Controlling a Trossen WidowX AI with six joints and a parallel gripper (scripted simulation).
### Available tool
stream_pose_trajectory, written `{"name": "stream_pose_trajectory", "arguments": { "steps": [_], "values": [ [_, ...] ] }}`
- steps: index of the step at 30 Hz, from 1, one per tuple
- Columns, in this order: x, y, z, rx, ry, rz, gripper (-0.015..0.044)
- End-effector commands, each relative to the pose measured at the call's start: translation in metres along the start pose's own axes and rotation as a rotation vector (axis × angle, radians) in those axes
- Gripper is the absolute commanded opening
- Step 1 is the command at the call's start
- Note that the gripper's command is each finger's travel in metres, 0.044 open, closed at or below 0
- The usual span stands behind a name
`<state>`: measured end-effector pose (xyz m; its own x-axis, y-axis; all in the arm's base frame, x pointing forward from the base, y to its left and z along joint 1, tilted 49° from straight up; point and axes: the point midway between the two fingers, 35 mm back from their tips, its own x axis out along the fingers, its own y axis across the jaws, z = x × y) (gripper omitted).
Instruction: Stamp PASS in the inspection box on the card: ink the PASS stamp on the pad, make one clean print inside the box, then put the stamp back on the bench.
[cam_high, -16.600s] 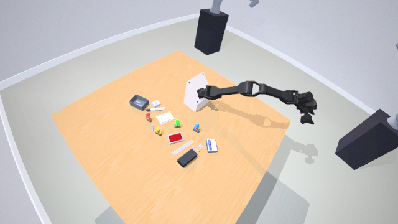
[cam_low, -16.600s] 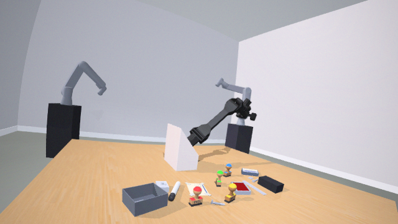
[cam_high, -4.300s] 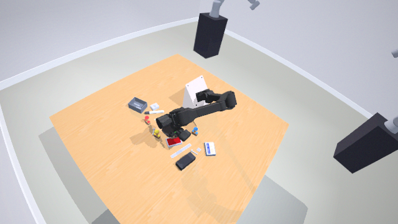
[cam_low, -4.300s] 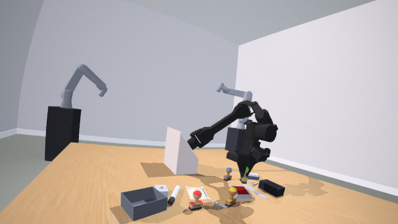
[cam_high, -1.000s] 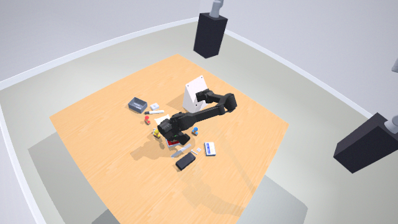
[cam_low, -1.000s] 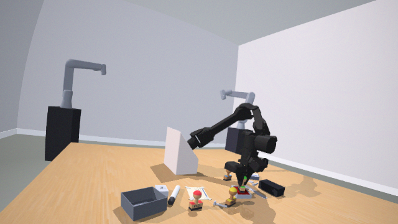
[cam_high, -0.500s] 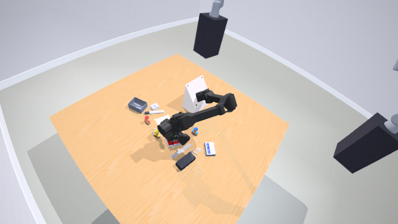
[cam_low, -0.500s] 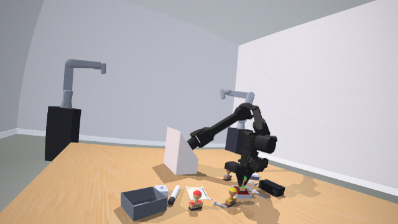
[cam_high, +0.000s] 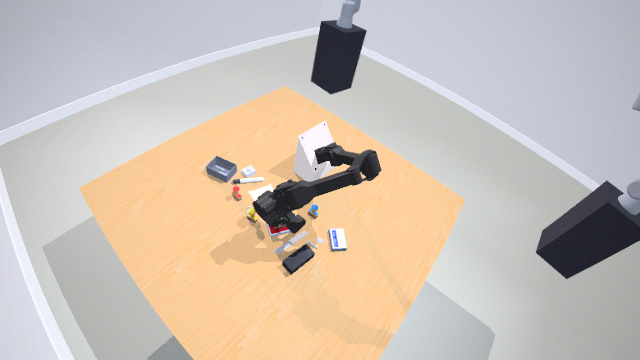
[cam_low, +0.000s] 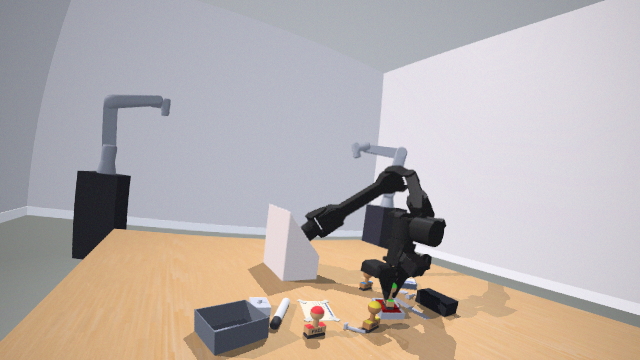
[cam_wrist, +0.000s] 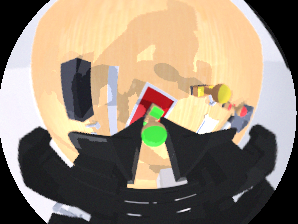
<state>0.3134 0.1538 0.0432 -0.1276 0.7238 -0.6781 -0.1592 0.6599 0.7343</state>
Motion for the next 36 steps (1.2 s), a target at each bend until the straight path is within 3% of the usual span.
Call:
{"name": "stream_pose_trajectory", "arguments": {
  "steps": [1, 36],
  "values": [
    [-0.001, 0.001, 0.0, -0.004, 0.002, 0.004, 0.0],
    [-0.038, -0.001, 0.001, -0.003, 0.002, 0.001, 0.0]
  ]
}}
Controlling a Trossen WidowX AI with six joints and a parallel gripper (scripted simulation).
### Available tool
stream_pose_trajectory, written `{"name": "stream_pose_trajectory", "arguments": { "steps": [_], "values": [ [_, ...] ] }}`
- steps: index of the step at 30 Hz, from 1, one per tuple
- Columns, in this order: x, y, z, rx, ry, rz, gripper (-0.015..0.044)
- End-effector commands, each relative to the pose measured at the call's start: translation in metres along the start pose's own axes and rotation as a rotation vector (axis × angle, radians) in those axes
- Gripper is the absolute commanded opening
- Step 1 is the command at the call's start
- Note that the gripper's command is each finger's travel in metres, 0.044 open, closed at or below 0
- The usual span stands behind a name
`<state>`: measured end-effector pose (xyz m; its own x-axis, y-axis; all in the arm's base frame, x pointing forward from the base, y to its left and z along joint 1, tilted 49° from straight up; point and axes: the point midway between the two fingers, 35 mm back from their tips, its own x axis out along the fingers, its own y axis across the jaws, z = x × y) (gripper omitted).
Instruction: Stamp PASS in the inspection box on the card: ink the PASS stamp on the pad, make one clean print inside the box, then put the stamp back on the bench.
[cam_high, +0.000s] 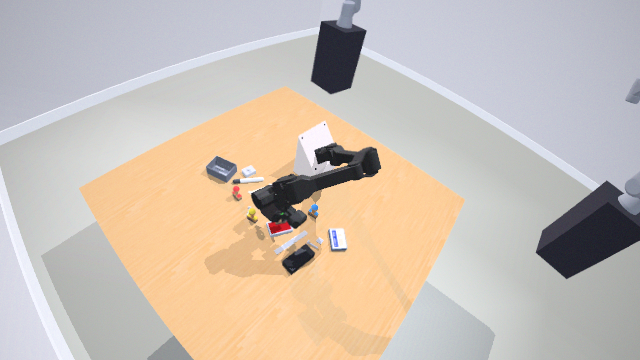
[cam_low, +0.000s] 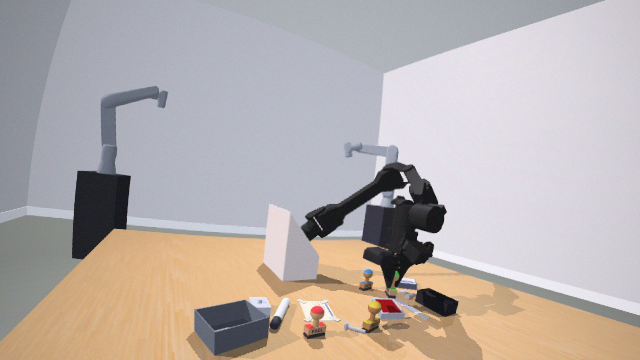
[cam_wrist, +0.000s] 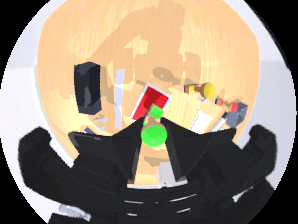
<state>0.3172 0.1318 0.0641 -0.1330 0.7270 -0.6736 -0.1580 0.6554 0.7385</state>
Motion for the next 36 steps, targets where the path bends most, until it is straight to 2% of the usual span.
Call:
{"name": "stream_pose_trajectory", "arguments": {
  "steps": [1, 15, 36],
  "values": [
    [-0.009, -0.001, 0.001, -0.004, -0.002, -0.005, 0.0],
    [-0.026, -0.006, -0.001, 0.001, -0.003, -0.007, 0.0],
    [-0.024, -0.16, -0.064, 0.138, 0.001, -0.013, 0.0]
  ]
}}
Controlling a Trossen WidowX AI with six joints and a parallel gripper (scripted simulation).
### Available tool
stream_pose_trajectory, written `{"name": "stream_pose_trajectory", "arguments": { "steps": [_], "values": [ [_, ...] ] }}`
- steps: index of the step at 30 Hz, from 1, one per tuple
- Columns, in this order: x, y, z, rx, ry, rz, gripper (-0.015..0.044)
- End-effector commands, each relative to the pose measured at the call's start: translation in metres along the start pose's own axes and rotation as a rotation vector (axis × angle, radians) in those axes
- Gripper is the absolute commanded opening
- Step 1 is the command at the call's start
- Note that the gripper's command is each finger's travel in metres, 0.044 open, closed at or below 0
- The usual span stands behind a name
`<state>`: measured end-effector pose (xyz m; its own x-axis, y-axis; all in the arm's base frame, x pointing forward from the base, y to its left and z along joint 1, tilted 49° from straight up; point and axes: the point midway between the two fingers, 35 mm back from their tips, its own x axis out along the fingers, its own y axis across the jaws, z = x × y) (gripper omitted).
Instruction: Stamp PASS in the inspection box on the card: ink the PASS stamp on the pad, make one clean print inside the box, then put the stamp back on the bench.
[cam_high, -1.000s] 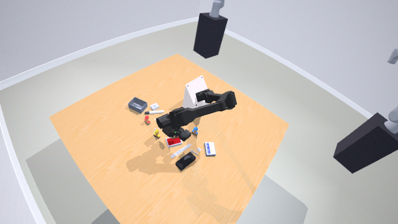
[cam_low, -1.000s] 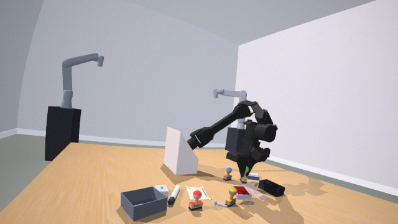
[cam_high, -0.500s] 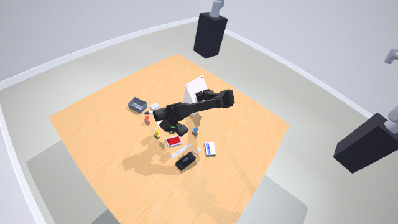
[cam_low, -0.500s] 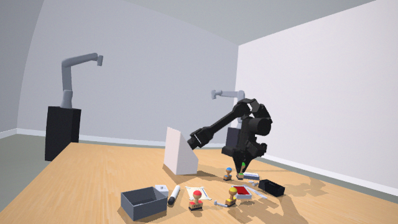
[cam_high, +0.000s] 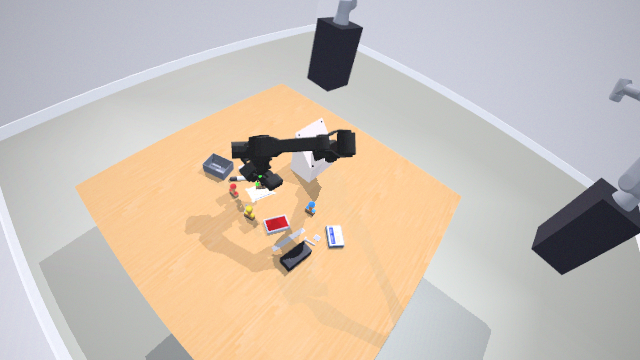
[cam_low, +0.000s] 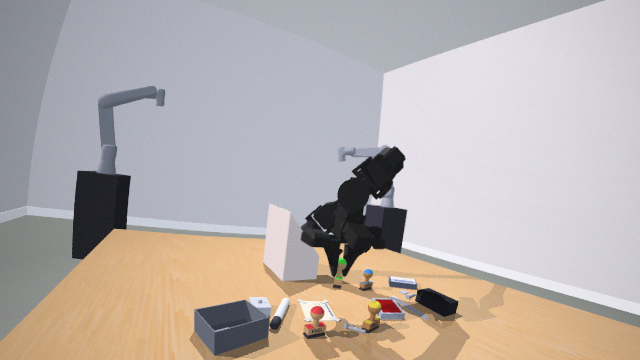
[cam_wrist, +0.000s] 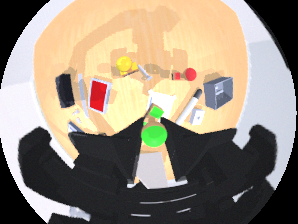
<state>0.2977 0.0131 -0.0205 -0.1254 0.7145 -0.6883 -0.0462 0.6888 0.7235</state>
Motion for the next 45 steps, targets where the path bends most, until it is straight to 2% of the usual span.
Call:
{"name": "stream_pose_trajectory", "arguments": {
  "steps": [1, 45],
  "values": [
    [0.004, -0.028, -0.017, 0.025, 0.007, 0.007, 0.0],
    [0.028, -0.029, -0.016, 0.026, 0.003, 0.007, 0.0]
  ]
}}
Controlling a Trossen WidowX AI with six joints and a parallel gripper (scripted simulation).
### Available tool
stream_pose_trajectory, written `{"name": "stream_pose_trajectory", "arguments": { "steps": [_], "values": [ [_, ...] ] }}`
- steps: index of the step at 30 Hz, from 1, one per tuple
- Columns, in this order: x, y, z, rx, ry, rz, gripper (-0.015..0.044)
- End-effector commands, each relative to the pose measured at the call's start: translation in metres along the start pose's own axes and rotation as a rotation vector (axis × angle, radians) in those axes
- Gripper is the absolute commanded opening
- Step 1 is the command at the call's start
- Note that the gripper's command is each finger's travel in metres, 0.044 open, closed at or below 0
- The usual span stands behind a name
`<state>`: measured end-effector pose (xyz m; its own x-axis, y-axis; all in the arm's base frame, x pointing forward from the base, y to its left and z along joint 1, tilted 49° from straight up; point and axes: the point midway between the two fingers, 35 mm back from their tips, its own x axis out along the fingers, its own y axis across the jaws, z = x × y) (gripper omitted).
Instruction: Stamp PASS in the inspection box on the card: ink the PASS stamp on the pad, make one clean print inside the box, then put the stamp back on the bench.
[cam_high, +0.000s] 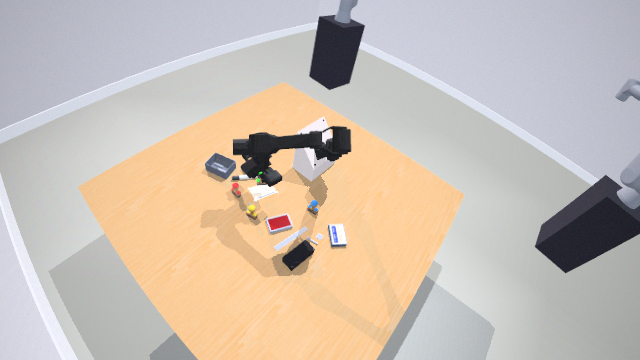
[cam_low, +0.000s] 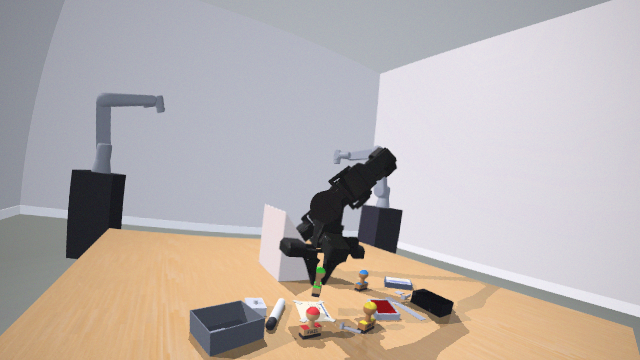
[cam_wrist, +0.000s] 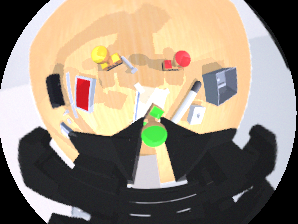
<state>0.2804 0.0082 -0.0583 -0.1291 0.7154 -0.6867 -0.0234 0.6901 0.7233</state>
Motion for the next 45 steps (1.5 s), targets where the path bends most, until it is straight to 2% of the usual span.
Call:
{"name": "stream_pose_trajectory", "arguments": {
  "steps": [1, 45],
  "values": [
    [0.004, 0.001, 0.0, 0.003, -0.001, 0.005, 0.0],
    [0.033, 0.002, -0.001, 0.003, -0.005, 0.008, 0.0]
  ]
}}
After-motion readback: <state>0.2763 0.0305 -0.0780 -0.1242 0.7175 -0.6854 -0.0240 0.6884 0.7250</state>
